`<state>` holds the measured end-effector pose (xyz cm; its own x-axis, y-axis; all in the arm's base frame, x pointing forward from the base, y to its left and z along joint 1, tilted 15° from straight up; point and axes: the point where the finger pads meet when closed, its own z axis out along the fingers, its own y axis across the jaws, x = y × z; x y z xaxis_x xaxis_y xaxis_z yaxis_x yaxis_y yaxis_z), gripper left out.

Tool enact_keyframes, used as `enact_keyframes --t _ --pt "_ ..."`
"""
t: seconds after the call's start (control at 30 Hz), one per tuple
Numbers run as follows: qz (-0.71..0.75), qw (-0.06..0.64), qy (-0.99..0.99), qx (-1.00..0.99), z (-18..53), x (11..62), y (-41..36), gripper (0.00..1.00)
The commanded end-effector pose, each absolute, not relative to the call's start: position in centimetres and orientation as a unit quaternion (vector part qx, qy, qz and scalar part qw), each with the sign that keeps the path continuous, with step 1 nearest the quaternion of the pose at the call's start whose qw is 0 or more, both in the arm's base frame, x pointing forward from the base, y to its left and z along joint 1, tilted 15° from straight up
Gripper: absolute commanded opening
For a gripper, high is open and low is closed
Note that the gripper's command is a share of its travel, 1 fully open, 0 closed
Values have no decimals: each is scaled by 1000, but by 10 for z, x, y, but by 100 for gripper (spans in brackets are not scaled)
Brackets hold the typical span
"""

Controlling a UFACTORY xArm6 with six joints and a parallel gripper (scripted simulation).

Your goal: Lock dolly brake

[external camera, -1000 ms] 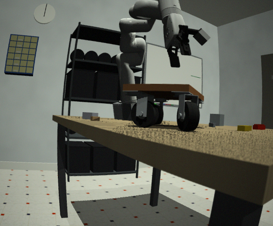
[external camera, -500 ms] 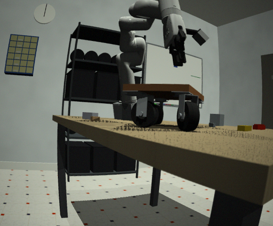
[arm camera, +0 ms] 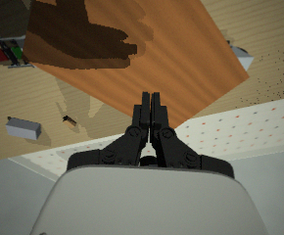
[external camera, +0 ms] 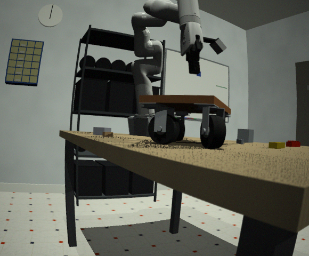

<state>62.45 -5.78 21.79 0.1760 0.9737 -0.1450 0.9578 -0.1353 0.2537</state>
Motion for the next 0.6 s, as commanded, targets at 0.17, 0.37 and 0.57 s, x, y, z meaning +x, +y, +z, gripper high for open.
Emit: enact_keyframes --t 0.17,0.37,0.57 --pt "8 140 650 747 210 538 -39 0" --pt "-4 135 654 744 199 497 -32 0" --pt "-18 129 659 741 183 446 -26 0"
